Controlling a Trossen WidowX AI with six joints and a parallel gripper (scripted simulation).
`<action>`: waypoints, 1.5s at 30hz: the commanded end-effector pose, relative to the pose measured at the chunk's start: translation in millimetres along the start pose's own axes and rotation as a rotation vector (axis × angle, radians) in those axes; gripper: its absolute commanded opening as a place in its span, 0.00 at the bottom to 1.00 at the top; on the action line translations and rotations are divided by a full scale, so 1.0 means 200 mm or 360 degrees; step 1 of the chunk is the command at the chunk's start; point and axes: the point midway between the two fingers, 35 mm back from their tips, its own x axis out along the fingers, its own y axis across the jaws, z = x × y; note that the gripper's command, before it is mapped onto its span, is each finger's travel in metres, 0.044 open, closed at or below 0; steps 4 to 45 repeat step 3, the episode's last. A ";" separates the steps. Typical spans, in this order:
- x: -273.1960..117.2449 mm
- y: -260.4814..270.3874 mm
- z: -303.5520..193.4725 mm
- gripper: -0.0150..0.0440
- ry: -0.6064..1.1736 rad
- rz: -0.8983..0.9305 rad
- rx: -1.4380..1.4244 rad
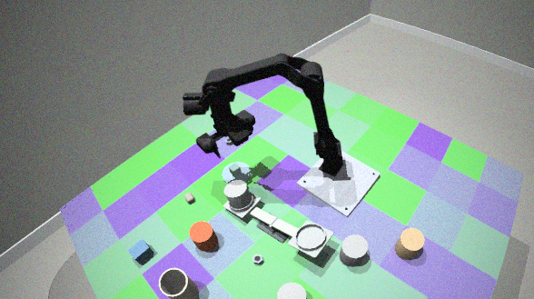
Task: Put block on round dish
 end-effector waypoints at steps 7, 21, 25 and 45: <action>0.00 0.00 0.00 1.00 -0.0004 0.0004 -0.0004; 0.00 0.00 0.00 1.00 -0.0004 0.0004 -0.0004; 0.00 0.00 0.00 1.00 -0.0004 0.0004 -0.0004; 0.00 0.00 0.00 1.00 -0.0004 0.0004 -0.0004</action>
